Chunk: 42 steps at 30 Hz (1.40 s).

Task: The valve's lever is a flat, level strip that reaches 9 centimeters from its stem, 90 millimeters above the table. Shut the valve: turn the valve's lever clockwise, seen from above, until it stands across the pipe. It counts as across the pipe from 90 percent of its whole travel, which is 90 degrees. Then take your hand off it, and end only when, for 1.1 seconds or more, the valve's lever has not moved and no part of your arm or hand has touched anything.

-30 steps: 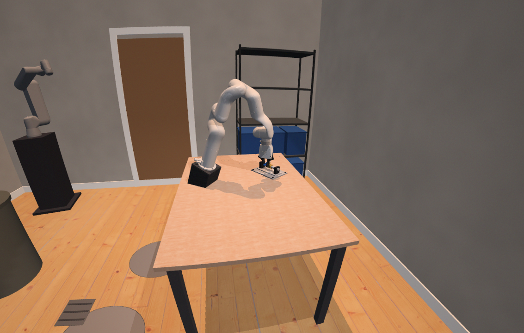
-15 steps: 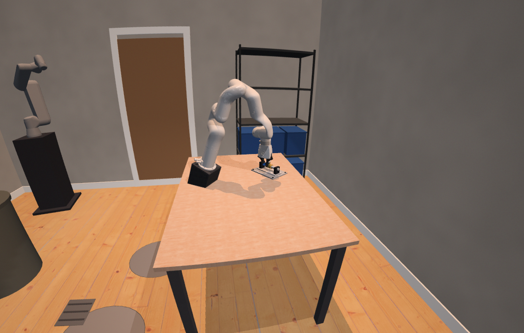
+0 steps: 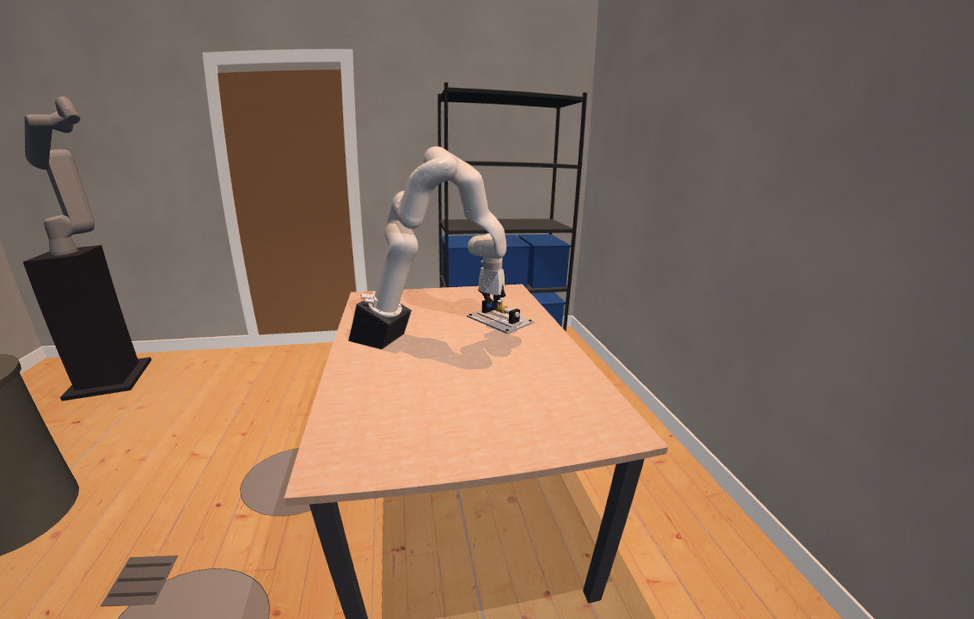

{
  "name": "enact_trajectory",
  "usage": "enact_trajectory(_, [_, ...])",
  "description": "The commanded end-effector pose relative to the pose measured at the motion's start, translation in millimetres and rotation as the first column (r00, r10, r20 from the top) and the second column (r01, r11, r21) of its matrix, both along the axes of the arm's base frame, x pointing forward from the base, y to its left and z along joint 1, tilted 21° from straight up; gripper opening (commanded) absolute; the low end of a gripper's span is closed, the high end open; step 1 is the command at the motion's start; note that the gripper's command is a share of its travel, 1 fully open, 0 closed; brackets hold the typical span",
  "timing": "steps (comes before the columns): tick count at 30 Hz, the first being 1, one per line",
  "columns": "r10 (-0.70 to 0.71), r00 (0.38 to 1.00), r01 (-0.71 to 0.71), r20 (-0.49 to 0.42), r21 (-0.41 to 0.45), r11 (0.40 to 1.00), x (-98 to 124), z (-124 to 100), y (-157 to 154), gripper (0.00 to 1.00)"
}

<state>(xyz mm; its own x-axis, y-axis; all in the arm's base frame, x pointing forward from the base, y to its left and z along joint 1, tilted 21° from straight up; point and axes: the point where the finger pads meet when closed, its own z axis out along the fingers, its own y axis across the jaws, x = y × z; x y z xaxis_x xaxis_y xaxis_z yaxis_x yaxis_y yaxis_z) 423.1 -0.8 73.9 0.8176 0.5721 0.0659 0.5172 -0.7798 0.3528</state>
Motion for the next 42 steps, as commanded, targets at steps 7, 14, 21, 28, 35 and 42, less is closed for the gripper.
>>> enact_trajectory(7, [-0.05,0.999,0.05,0.017,0.016,0.999,-1.0,-0.1,4.0,0.0])
enact_trajectory(14, [-0.094,0.995,0.093,0.028,0.028,0.995,-2.5,-1.3,6.9,0.0])
enact_trajectory(21, [-0.14,0.989,0.139,0.039,0.043,0.989,-4.0,-2.6,10.0,0.0])
enact_trajectory(28, [-0.14,0.989,0.139,0.039,0.043,0.989,-4.0,-2.6,10.0,0.0])
enact_trajectory(35, [-0.14,0.989,0.139,0.039,0.043,0.989,-4.0,-2.6,10.0,0.68])
enact_trajectory(42, [-0.14,0.989,0.139,0.039,0.043,0.989,-4.0,-2.6,10.0,0.68])
